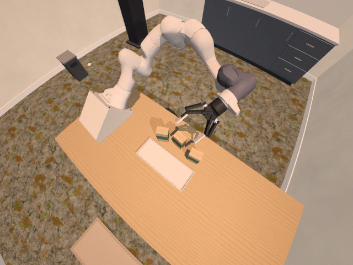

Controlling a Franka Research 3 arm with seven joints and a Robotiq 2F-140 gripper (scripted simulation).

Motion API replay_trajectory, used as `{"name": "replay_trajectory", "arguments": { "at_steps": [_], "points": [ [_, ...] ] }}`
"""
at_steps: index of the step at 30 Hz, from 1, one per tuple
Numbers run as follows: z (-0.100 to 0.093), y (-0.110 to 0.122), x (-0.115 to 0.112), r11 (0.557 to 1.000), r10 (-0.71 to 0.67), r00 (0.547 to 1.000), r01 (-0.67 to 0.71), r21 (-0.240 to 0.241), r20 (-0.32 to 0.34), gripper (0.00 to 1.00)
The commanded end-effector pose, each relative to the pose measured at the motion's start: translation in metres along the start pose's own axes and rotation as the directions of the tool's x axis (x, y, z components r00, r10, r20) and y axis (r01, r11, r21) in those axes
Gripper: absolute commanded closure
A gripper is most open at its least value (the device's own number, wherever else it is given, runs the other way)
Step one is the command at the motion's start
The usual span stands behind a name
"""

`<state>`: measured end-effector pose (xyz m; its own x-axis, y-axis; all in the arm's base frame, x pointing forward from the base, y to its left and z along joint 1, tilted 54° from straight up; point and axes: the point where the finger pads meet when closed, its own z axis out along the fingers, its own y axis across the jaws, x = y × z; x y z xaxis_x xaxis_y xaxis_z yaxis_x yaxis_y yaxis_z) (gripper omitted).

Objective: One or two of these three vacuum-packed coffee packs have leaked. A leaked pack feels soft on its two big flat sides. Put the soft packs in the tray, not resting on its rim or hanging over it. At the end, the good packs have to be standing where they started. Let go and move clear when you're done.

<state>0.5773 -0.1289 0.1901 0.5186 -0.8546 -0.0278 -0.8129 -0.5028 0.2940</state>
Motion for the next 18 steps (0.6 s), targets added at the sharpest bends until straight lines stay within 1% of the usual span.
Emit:
{"name": "replay_trajectory", "arguments": {
  "at_steps": [1, 4, 5, 17, 18],
  "points": [
    [0.004, 0.002, -0.004, 1.0, -0.018, 1.0, 0.019, -0.007, 0.018, 0.0],
    [0.004, 0.002, -0.004, 1.0, -0.018, 1.0, 0.019, -0.007, 0.018, 0.0],
    [-0.039, -0.001, -0.021, 0.998, -0.05, 0.999, 0.05, 0.046, 0.002, 0.0],
    [-0.039, -0.001, -0.021, 0.998, -0.05, 0.999, 0.05, 0.046, 0.002, 0.0],
    [-0.082, -0.001, -0.041, 0.991, -0.084, 0.996, 0.085, 0.099, -0.015, 0.0]
  ]
}}
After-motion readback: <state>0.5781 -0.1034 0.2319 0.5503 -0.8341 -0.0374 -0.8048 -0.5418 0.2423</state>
